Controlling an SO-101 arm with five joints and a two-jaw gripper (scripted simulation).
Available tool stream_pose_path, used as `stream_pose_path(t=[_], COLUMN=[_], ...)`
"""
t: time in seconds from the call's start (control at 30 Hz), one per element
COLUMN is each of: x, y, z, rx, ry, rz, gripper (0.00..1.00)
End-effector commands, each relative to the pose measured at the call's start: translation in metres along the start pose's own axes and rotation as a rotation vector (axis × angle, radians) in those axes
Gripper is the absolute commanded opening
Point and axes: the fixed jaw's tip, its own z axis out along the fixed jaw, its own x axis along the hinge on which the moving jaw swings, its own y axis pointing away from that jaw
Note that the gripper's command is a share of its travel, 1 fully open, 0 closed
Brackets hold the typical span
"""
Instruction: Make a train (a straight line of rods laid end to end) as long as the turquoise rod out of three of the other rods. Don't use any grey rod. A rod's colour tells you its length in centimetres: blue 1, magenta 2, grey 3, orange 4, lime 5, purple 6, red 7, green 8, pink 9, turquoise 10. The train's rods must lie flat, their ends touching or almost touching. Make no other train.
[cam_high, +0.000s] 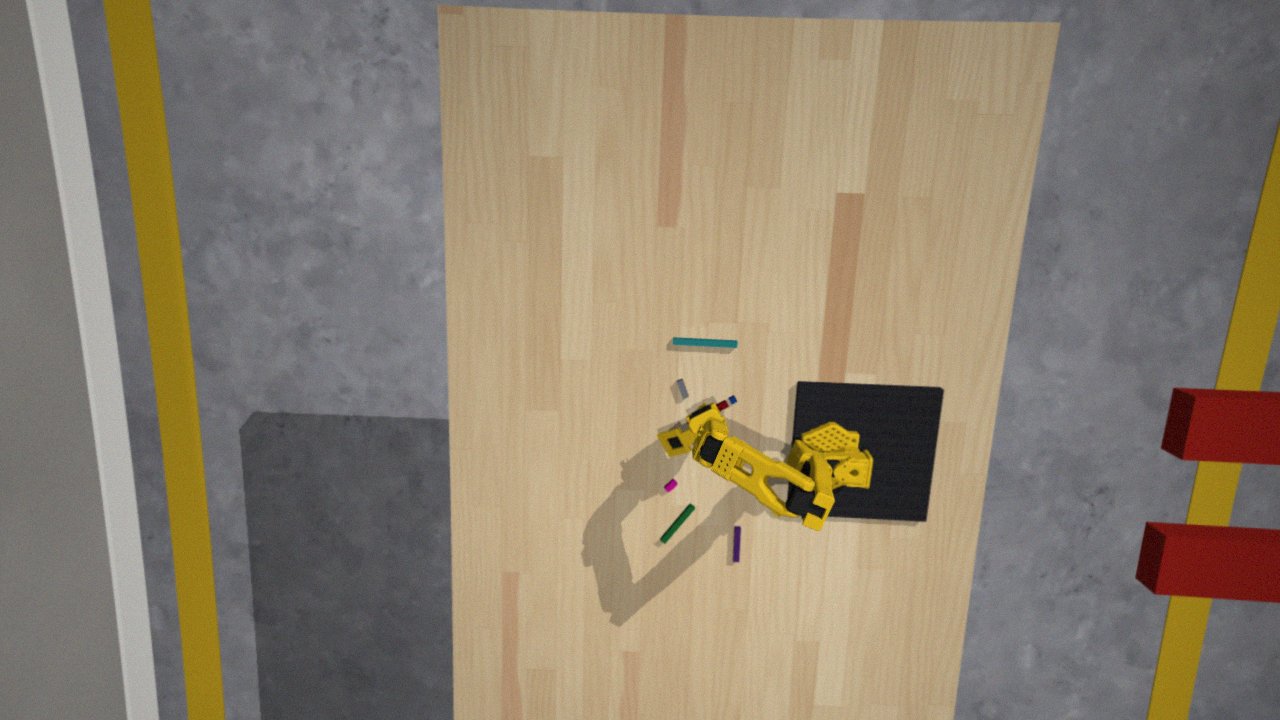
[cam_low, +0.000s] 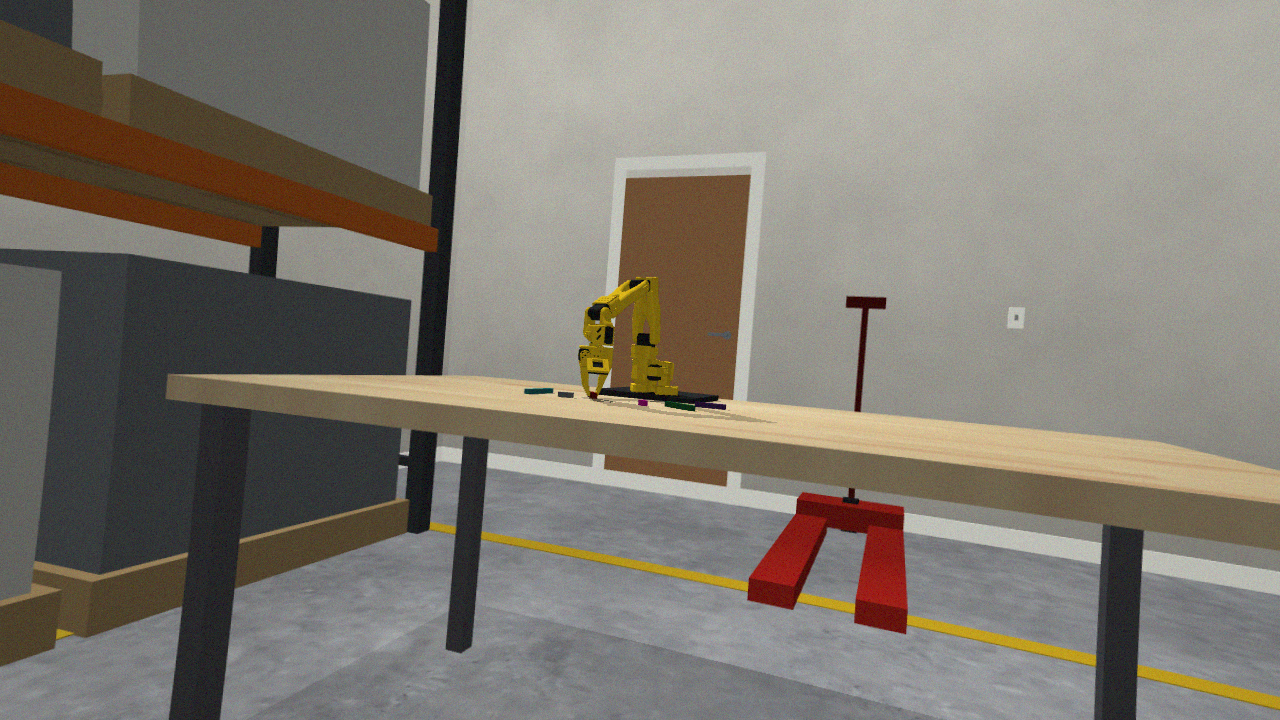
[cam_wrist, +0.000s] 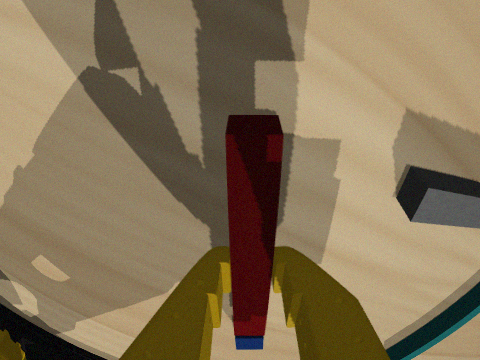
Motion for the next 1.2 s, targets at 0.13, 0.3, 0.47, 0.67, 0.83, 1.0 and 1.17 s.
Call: stream_pose_path(t=[0.13,0.3,0.47,0.67,0.83,1.0,1.17], x=[0.0033,0.0036,0.0040,0.0046,0.0048,0.0048,0.0057], y=[0.0034,0.0033,0.0033,0.0033,0.0033,0.0033,0.0015], z=[0.0045,0.0045,0.0045,0.0045,0.0045,0.0045,0.0034], rx=[-0.021,-0.021,-0.021,-0.021,-0.021,-0.021,-0.016], ry=[0.015,0.015,0.015,0.015,0.015,0.015,0.011], rz=[-0.008,-0.008,-0.008,-0.008,-0.008,-0.008,-0.002], gripper=[0.00,0.00,0.00,0.00,0.00,0.00,0.00])
